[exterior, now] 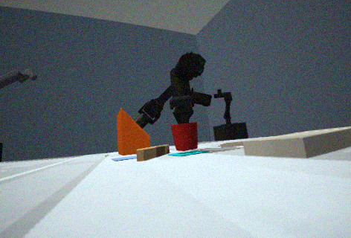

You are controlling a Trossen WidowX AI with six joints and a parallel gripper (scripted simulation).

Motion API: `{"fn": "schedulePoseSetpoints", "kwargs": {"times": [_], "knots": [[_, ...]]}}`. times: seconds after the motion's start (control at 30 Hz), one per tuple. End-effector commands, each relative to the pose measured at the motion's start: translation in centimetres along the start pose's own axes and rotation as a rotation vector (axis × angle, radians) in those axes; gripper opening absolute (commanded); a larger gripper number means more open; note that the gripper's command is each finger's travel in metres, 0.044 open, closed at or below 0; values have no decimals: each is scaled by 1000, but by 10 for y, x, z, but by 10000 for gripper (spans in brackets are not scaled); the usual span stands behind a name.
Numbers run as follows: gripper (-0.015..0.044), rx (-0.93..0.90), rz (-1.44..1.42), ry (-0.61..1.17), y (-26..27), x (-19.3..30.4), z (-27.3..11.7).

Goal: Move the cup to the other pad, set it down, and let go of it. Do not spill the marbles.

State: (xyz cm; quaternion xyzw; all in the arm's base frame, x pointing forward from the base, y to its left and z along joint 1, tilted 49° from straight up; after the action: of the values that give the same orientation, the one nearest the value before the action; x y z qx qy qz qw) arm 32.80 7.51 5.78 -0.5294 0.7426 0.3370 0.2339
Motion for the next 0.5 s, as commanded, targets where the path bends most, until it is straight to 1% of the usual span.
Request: {"fn": "schedulePoseSetpoints", "kwargs": {"times": [0.0,0.47], "knots": [[0,-4,5,-3,1,0,5],[0,-2,0,0,1,0,4]]}}
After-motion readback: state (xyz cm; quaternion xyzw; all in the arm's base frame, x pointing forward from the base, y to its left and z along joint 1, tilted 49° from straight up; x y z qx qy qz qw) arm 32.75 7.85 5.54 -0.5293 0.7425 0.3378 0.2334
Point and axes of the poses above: the point midway between the two fingers, 35 mm back from their tips, its own z axis out along the fingers, its own y axis across the jaws, x = y × z, the point moved 2 cm from there along -z, back along the fingers, and after that the axes turned 6 degrees about -z, right-handed, at the moved point
